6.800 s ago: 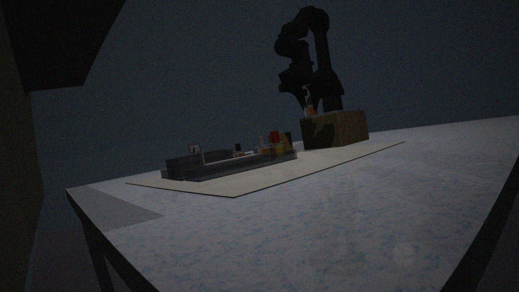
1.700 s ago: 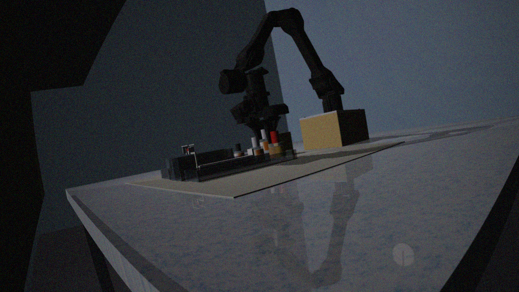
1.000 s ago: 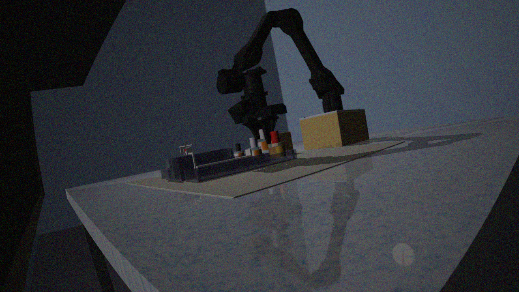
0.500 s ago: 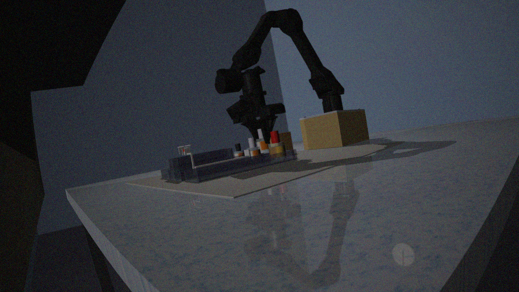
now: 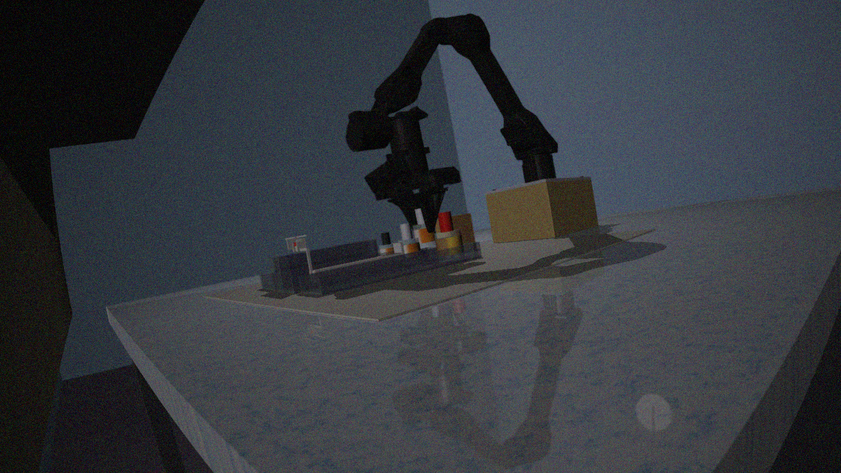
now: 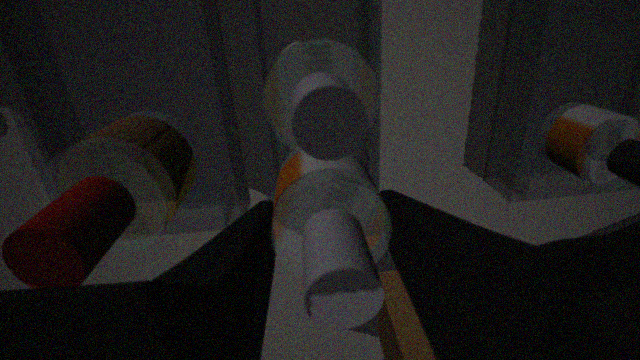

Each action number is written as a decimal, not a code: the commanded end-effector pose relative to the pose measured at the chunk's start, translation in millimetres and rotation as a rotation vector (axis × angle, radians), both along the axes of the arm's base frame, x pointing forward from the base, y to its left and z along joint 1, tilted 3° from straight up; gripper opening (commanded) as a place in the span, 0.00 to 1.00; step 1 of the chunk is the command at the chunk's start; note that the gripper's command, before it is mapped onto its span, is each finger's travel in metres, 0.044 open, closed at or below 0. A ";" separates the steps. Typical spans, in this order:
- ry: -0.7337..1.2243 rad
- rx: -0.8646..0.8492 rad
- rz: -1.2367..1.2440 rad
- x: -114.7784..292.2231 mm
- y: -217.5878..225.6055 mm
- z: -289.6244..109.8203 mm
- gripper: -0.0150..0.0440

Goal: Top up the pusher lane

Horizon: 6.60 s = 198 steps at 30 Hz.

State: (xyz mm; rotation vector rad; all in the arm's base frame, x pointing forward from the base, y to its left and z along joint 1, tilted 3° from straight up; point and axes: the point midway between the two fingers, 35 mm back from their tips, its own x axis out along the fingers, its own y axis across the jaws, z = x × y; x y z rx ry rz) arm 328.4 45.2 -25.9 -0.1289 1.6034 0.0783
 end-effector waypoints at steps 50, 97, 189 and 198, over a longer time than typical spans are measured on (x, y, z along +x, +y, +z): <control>-0.028 0.001 0.006 11.2 1.0 1.4 0.25; -0.029 0.001 0.006 15.3 1.4 -3.2 0.25; -0.028 0.001 0.006 6.6 -0.5 -22.7 0.25; -0.028 0.001 0.006 5.1 -0.7 -22.7 0.25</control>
